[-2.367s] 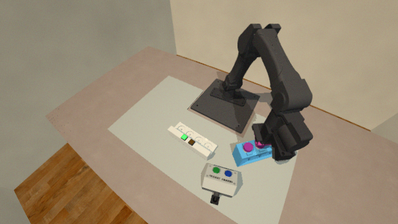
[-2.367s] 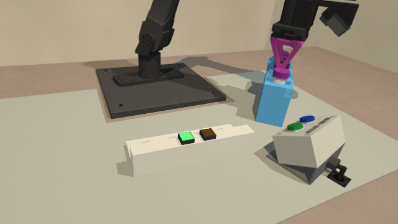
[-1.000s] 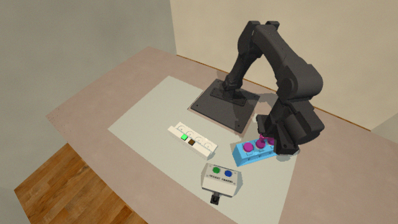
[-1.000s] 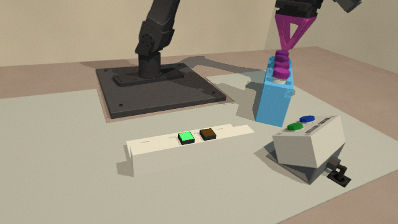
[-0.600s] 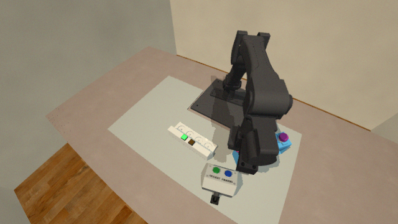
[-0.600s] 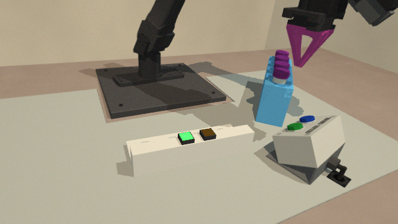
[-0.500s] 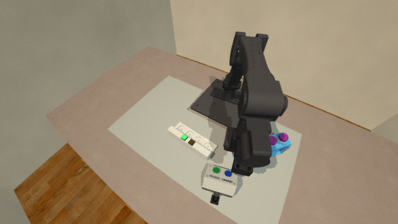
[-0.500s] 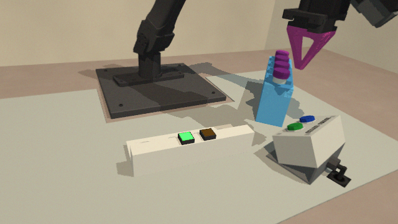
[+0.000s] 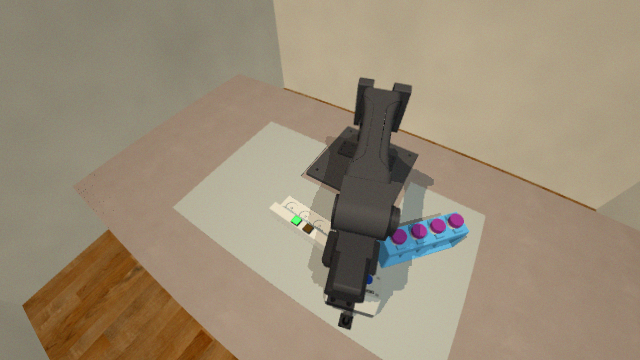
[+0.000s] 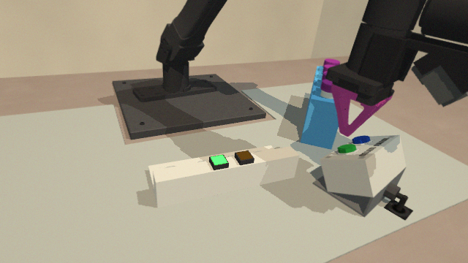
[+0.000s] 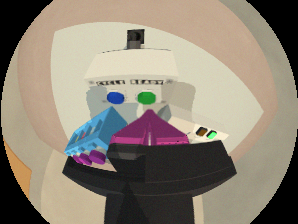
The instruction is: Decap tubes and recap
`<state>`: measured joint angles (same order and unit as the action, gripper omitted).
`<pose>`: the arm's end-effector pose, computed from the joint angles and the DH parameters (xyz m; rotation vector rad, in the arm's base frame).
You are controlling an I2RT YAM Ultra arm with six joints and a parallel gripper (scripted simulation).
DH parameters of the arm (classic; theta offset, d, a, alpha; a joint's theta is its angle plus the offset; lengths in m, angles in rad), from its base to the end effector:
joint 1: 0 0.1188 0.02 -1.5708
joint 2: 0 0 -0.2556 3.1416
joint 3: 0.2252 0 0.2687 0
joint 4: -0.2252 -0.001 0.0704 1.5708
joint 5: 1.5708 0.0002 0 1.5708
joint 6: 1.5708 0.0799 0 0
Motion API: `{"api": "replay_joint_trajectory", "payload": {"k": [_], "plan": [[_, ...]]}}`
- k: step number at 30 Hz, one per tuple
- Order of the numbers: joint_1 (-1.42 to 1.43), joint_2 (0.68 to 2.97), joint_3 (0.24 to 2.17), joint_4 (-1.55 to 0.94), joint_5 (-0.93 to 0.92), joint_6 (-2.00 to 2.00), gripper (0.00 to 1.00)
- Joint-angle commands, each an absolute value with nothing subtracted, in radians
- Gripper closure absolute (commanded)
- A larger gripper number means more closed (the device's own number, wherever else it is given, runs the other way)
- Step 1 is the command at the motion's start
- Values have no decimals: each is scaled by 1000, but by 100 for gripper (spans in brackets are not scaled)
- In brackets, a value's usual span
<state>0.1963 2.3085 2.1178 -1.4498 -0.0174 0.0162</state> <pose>0.4407 0.0901 0.1673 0.2752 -3.0581 -0.0152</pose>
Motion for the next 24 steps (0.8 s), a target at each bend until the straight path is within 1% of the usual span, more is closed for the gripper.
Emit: {"api": "replay_joint_trajectory", "payload": {"k": [1,8,14,24], "plan": [[205,2286,2141,-1441,-18,-13,100],[205,2286,2140,-1440,-18,-13,100],[206,2281,2060,-1366,-18,-13,100],[206,2281,2060,-1366,-18,-13,100]]}}
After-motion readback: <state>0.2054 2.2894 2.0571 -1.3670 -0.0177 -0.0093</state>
